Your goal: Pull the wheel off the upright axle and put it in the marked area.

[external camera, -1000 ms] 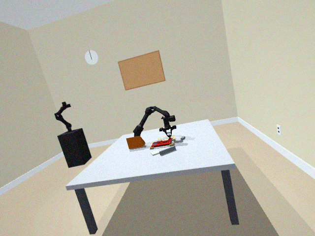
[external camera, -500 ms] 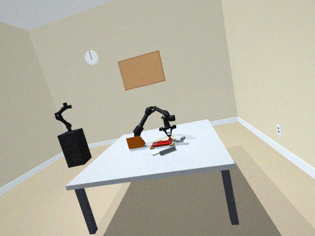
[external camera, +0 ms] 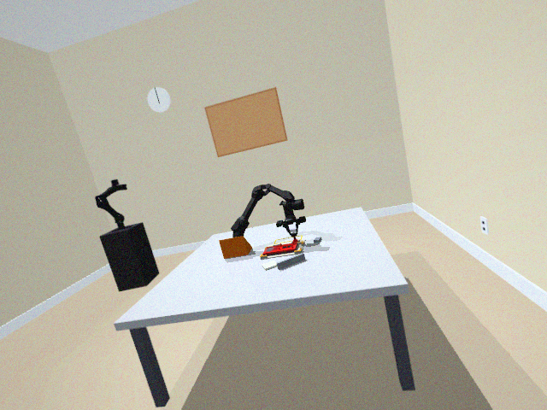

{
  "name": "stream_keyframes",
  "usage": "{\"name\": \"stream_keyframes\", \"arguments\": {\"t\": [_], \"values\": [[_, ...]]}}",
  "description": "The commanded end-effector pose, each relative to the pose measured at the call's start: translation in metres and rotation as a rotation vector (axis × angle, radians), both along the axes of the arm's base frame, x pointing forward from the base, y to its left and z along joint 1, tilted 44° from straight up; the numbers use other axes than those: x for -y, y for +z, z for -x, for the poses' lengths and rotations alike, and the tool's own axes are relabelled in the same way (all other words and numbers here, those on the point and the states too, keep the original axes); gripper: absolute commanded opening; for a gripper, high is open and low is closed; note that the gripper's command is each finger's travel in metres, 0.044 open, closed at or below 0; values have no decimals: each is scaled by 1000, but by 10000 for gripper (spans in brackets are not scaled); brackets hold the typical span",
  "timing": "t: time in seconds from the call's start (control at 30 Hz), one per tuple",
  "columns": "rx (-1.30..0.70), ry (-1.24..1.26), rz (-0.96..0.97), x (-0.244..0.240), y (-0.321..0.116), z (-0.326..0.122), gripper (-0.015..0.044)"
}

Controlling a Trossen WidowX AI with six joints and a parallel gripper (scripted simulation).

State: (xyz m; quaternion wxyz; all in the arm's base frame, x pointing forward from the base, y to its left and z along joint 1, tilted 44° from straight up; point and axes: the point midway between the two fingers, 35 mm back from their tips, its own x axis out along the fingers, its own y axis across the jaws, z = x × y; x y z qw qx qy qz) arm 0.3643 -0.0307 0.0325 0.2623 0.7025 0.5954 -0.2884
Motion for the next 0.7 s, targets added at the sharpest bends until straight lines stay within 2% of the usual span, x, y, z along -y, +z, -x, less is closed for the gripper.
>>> {"name": "stream_keyframes", "arguments": {"t": [0.0, 0.67], "values": [[6, 1, 3, 3, 2, 0, 0], [5, 0, 3, 7, 6, 1, 0]]}}
